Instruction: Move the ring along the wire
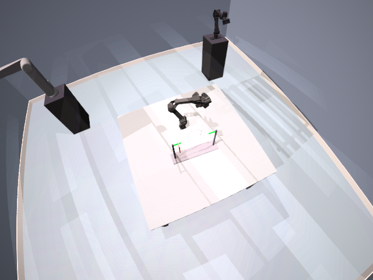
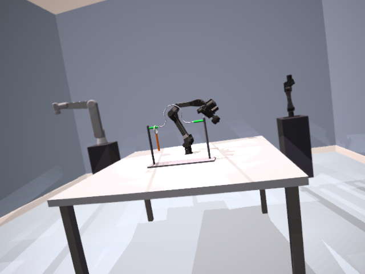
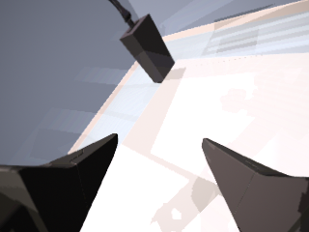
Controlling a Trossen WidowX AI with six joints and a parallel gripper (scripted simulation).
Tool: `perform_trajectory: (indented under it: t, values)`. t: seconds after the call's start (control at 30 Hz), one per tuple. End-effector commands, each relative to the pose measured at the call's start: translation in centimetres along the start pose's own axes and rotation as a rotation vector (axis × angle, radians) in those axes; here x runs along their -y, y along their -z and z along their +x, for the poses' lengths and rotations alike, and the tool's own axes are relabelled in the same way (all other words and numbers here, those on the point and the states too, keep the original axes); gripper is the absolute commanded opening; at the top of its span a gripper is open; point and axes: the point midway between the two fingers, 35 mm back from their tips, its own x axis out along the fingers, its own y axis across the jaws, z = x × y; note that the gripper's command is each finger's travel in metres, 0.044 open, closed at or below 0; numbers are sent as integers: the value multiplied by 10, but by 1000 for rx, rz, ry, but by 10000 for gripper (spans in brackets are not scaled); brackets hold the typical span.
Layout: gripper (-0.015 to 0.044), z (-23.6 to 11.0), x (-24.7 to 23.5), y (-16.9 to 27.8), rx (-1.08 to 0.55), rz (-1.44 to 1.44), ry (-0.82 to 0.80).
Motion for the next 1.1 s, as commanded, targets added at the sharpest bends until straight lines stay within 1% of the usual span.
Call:
perform_trajectory:
  t: [0.0, 0.1, 0.27, 0.47, 0.67, 0.87, 1.07]
  values:
    - [374, 0, 1, 0, 2, 1, 2]
    - [295, -3, 14, -3, 29, 9, 27]
    - [164, -18, 60, -9, 130, 38, 125]
    - [160, -46, 118, -6, 253, 74, 256]
    - [160, -82, 168, 8, 369, 107, 394]
    - [160, -122, 210, 34, 476, 138, 538]
    - [160, -164, 240, 68, 574, 168, 687]
